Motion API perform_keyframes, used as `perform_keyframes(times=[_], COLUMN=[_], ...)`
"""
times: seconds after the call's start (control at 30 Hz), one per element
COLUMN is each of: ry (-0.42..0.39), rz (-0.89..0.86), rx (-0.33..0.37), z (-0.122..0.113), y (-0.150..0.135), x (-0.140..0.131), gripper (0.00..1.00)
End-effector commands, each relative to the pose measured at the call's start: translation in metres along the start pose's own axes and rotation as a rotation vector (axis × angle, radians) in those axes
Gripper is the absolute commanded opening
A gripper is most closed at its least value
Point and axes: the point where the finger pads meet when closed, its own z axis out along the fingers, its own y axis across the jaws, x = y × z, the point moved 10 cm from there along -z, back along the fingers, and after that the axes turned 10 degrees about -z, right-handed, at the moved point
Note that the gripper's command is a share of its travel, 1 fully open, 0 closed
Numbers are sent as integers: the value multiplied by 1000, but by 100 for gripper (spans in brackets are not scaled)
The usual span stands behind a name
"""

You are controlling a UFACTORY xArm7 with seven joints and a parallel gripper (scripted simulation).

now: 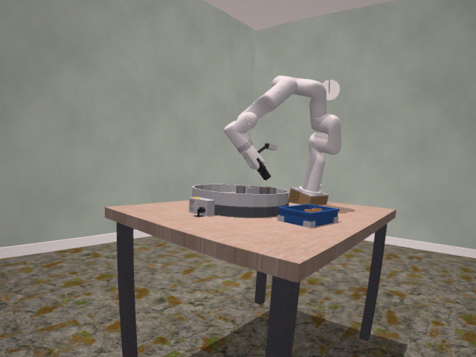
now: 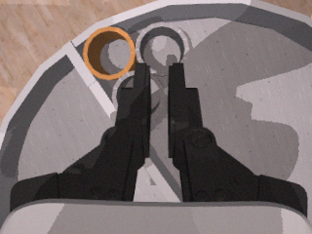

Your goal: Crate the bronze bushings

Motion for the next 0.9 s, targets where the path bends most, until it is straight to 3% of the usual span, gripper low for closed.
perform_keyframes(times=[0.0,0.27,0.87], ry=[-4,-4,-4], rz=[0,0,0], rx=[0,0,0], z=[-2,15,18], y=[0,-2,-3], x=[0,-13,-16], gripper=[10,10,10])
